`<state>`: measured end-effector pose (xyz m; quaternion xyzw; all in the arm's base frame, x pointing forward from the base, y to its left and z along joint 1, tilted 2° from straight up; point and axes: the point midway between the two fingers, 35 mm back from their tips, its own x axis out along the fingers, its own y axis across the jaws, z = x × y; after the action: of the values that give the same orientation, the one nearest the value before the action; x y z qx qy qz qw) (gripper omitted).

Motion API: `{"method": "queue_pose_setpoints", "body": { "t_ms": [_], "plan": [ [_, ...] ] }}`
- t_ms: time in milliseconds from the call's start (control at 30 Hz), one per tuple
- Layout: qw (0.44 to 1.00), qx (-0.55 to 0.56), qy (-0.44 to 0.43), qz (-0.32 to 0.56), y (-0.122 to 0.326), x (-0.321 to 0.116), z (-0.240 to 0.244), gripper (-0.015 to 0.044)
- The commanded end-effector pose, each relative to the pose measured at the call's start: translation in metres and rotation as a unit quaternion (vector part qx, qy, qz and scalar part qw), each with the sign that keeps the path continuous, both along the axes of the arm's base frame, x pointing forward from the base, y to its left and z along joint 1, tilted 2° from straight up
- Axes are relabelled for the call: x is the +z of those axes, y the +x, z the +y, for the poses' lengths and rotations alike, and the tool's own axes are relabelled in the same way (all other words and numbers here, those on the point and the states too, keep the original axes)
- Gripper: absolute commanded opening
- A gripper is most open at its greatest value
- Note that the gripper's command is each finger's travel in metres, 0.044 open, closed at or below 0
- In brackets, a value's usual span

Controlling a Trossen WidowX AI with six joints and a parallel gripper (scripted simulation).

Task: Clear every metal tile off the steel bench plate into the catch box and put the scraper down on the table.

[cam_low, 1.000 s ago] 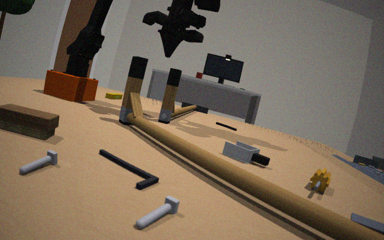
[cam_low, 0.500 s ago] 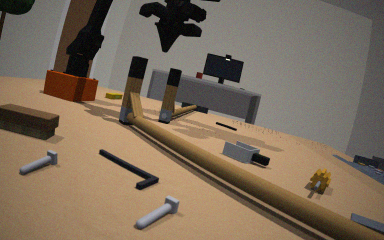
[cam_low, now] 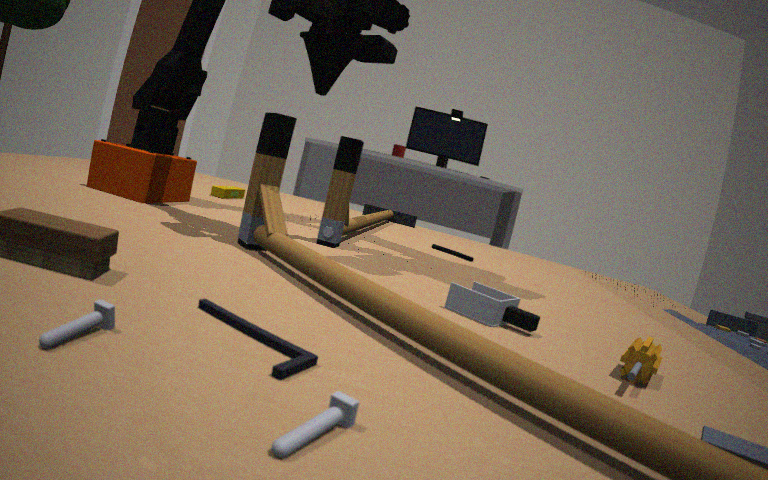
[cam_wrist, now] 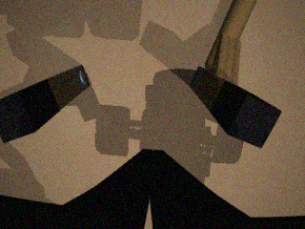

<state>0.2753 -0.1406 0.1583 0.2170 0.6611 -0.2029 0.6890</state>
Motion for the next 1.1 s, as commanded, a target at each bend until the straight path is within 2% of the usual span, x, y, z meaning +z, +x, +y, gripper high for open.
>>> {"method": "queue_pose_setpoints", "body": {
  "t_ms": [0, 1067],
  "plan": [
    [1.0, 0.005, 0.001, -0.001, 0.001, -0.002, -0.002, 0.0],
    [1.0, 0.005, 0.001, -0.001, 0.007, -0.078, -0.003, 0.0]
  ]
}}
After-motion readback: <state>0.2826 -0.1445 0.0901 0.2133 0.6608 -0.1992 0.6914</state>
